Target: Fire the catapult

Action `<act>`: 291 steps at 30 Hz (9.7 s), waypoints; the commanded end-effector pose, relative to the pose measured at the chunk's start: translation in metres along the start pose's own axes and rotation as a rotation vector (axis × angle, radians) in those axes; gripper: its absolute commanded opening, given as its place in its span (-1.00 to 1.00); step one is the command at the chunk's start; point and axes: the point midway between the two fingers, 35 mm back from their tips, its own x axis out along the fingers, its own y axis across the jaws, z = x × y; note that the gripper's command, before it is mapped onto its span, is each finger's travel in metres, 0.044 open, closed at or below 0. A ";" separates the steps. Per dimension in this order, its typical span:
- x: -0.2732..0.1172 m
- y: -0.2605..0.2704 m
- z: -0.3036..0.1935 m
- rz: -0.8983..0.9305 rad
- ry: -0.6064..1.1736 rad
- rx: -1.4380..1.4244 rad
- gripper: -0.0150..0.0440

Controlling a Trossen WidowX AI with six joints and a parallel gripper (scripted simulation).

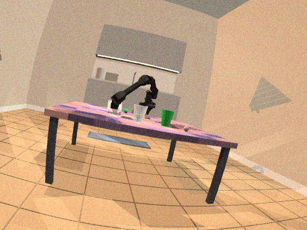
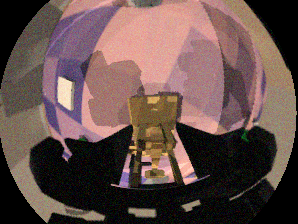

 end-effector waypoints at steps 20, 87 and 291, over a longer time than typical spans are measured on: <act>-0.139 0.004 -0.002 0.000 -0.053 -0.104 1.00; 0.021 -0.235 -0.234 -0.015 -0.001 0.457 0.53; -0.231 -0.004 0.165 -0.001 -0.730 -0.050 1.00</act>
